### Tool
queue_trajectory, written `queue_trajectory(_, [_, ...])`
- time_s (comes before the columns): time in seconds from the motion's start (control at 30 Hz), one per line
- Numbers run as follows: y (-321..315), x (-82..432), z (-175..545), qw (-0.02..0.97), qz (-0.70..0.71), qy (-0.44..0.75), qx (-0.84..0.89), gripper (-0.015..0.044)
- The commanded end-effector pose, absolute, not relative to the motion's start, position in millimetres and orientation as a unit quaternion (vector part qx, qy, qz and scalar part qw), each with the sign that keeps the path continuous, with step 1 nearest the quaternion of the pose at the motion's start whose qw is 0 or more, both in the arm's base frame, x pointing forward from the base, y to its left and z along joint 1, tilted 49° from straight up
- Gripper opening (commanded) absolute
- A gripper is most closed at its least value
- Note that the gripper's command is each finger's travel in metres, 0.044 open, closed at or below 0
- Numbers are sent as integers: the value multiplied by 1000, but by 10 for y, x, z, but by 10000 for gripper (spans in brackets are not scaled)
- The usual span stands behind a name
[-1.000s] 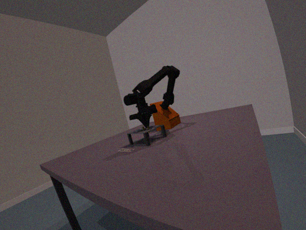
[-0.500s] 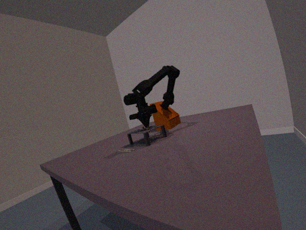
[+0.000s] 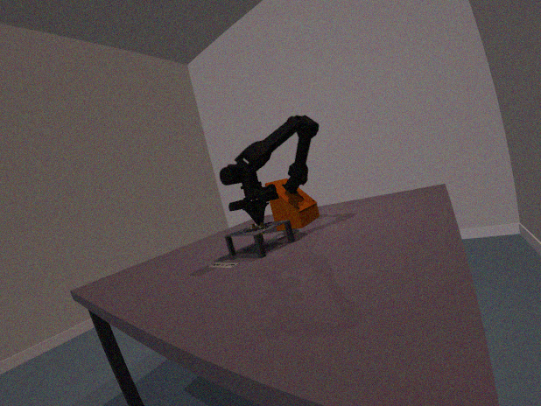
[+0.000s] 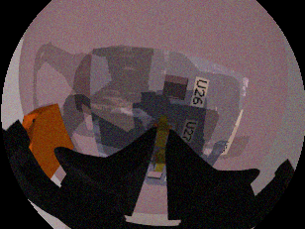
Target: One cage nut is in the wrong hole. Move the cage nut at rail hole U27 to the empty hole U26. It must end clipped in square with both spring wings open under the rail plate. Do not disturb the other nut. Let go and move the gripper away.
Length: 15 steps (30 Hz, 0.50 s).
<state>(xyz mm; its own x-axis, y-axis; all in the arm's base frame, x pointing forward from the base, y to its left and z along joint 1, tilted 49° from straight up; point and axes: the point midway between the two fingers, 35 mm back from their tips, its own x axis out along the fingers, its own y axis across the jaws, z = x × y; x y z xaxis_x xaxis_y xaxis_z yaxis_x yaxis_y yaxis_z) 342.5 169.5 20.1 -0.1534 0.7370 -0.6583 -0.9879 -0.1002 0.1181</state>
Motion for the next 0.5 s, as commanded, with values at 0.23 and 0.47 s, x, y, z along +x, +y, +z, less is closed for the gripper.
queue_trajectory(0.23, [1690,3423,220,613,704,278,-227,26])
queue_trajectory(0.47, [1688,3418,219,617,700,277,-229,26])
